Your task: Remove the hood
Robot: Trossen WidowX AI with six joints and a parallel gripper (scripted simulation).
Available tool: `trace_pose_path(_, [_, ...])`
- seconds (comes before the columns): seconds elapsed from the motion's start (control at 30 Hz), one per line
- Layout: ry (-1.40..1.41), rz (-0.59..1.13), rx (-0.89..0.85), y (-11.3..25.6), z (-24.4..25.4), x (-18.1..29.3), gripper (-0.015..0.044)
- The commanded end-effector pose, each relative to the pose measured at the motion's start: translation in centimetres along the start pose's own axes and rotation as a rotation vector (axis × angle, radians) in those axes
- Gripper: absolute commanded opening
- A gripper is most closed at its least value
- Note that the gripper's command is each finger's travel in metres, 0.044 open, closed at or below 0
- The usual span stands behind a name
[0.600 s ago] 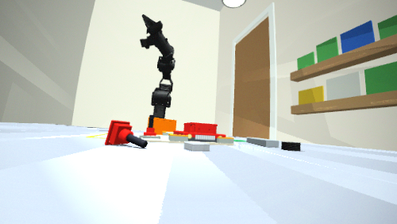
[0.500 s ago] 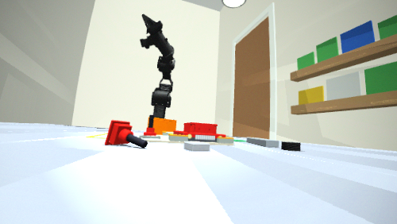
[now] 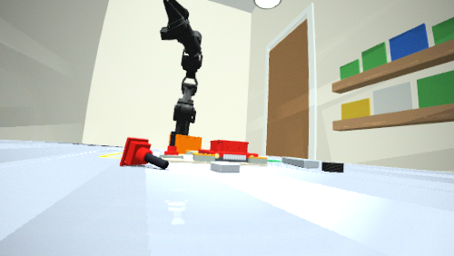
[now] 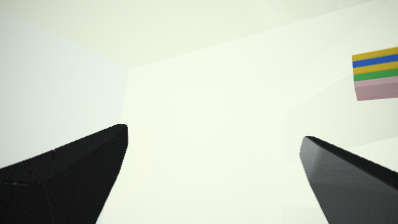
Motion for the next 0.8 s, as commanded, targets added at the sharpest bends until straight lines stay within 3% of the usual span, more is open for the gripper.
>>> trace_pose_path(0.0, [0.162,0.089,0.116,-1.3,-1.5,1.9,0.044])
trace_pose_path(0.4, [0.638,0.433,0.438,-3.3,-7.1,7.4,0.044])
trace_pose_path(0.77, [1.028,0.86,0.678,-3.0,-12.9,11.8,0.044])
Point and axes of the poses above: the point midway between the two fingers, 35 mm back from their tips, its own y axis back along the fingers, its own z axis across the jaws, x = y × z, the point moved 9 cm from there along y, back along the fingers, and after that the axes turned 12 degrees about y, right-handed, at the moved point
